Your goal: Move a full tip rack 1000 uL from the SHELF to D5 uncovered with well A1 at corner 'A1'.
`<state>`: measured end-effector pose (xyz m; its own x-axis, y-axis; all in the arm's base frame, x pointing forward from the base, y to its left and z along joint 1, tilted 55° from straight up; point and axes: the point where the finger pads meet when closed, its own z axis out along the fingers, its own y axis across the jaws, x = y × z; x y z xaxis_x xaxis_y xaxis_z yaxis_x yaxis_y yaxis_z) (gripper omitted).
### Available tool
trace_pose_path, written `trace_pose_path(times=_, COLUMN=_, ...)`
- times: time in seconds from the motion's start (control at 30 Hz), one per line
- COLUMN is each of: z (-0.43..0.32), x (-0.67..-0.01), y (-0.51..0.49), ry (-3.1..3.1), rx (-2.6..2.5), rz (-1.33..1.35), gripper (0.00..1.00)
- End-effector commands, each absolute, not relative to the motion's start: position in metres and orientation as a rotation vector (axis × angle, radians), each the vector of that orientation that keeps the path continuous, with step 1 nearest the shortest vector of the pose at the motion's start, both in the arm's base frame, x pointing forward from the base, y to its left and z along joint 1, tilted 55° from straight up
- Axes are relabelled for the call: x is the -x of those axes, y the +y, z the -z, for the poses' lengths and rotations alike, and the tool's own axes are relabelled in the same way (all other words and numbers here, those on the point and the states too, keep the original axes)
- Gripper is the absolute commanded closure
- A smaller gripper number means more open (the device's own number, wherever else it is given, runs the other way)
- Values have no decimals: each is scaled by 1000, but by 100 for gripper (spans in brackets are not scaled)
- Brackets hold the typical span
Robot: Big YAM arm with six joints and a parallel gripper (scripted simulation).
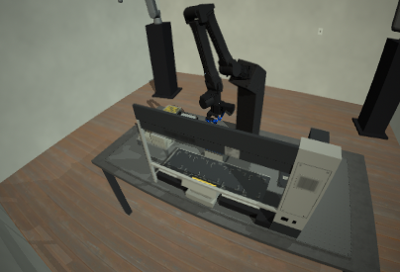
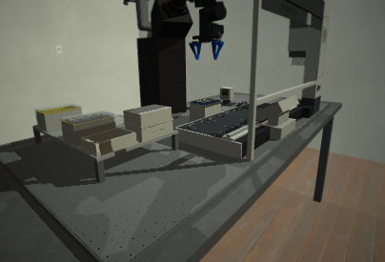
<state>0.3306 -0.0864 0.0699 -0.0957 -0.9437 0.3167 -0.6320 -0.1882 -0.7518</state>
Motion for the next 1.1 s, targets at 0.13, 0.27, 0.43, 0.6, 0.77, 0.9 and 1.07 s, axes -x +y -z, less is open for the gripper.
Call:
trace_pose_path(times=0.13, z=-63, x=-341, y=-94, ry=1716, rx=1827, rz=1195, gripper=0)
trace_pose_path(times=0.27, z=-59, x=-346, y=-96, ry=1716, rx=1828, rz=1195, gripper=0)
trace_pose_path(times=0.43, z=-56, x=-350, y=-97, ry=1716, rx=1828, rz=1194, gripper=0)
trace_pose_path(times=0.6, z=-51, x=-356, y=-100, ry=1717, rx=1828, rz=1194, gripper=0)
trace_pose_path(times=0.77, z=-46, x=-362, y=-102, ry=1717, rx=1829, rz=1193, gripper=0)
trace_pose_path(times=0.9, z=-44, x=-364, y=-103, ry=1717, rx=1829, rz=1193, gripper=0)
trace_pose_path(times=1.07, z=-39, x=-370, y=-105, ry=1717, rx=1829, rz=1193, gripper=0)
